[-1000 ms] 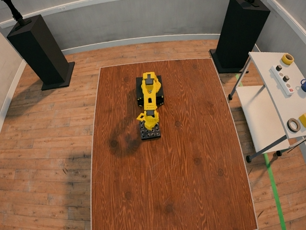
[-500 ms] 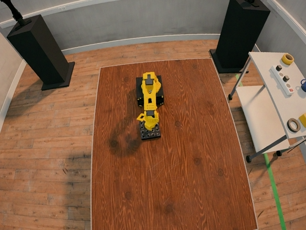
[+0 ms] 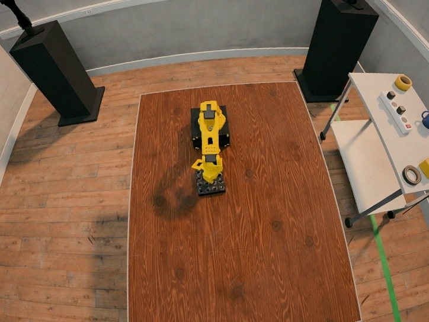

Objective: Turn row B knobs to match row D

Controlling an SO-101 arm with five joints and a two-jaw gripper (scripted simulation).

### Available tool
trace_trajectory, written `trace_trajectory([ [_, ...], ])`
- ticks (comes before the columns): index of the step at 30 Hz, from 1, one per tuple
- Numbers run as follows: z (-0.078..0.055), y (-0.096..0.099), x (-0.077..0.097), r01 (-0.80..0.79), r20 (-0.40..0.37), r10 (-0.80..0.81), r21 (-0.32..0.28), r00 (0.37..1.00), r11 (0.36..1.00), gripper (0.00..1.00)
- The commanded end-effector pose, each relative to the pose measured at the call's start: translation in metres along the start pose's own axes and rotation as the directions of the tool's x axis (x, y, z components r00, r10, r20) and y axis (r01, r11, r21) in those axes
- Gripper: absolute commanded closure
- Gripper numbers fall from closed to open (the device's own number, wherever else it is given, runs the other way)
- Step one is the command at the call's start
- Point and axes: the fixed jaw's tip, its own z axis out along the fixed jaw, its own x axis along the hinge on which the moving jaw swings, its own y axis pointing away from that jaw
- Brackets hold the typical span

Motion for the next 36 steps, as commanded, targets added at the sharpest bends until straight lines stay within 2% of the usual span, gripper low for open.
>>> trace_trajectory([
  [1, 0.005, -0.004, -0.004, 0.006, 0.012, -0.006, 0.018, 1.0, 1.0, 0.9],
  [20, 0.006, -0.006, -0.005, 0.006, 0.012, -0.006, 0.018, 1.0, 1.0, 0.9],
  [36, 0.022, -0.006, -0.005, 0.006, 0.012, -0.006, 0.018, 1.0, 1.0, 0.9],
])
